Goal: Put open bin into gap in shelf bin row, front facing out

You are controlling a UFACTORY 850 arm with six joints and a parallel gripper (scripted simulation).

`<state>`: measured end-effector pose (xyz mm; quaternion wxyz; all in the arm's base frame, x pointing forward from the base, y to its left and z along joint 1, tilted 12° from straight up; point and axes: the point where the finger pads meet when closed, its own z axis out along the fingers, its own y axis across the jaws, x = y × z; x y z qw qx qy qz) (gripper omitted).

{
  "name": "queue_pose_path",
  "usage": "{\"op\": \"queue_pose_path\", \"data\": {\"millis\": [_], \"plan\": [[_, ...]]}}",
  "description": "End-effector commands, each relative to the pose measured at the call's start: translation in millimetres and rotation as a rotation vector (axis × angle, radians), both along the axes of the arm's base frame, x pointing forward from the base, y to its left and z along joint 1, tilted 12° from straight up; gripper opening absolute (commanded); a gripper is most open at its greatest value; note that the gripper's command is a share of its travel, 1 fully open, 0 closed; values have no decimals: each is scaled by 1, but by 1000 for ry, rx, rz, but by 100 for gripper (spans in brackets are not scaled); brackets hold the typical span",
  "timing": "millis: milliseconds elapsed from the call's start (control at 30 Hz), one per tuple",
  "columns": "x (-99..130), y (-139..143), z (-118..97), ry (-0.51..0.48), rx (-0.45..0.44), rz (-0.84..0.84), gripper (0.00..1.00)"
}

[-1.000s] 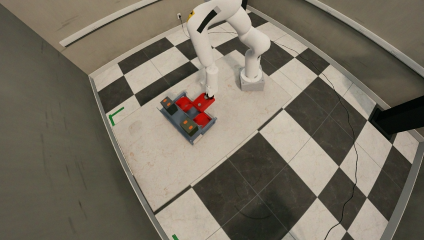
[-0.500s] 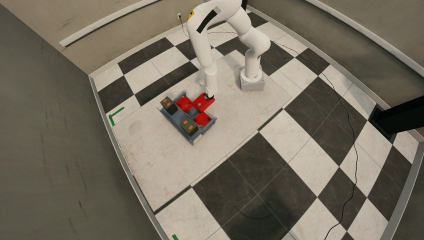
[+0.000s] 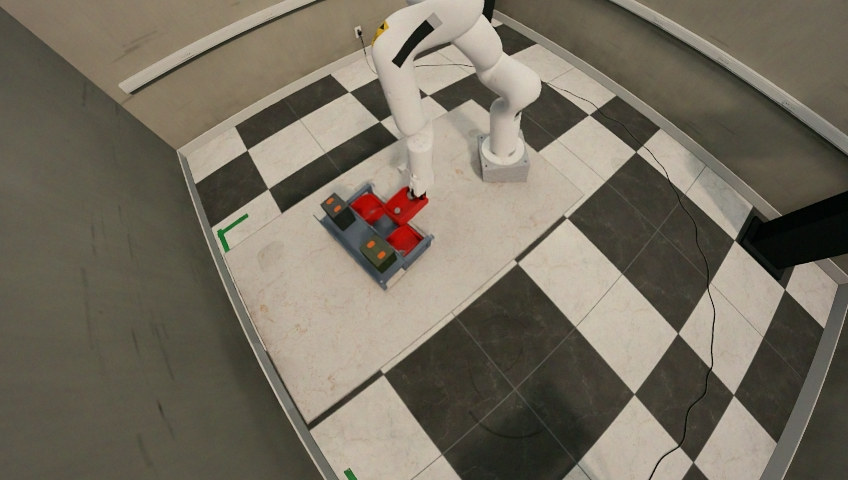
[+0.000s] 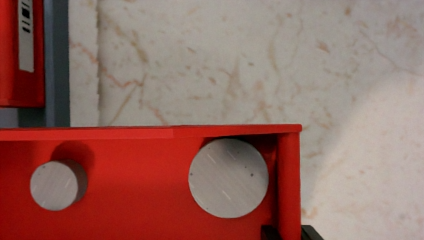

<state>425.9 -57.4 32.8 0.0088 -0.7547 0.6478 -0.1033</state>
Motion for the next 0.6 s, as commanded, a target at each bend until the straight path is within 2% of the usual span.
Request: {"op": "queue_pose_path", "data": {"millis": [0,567], "plan": [[1,0,0,1,-2,0,0],[11,2,2,1,-2,0,0]]}}
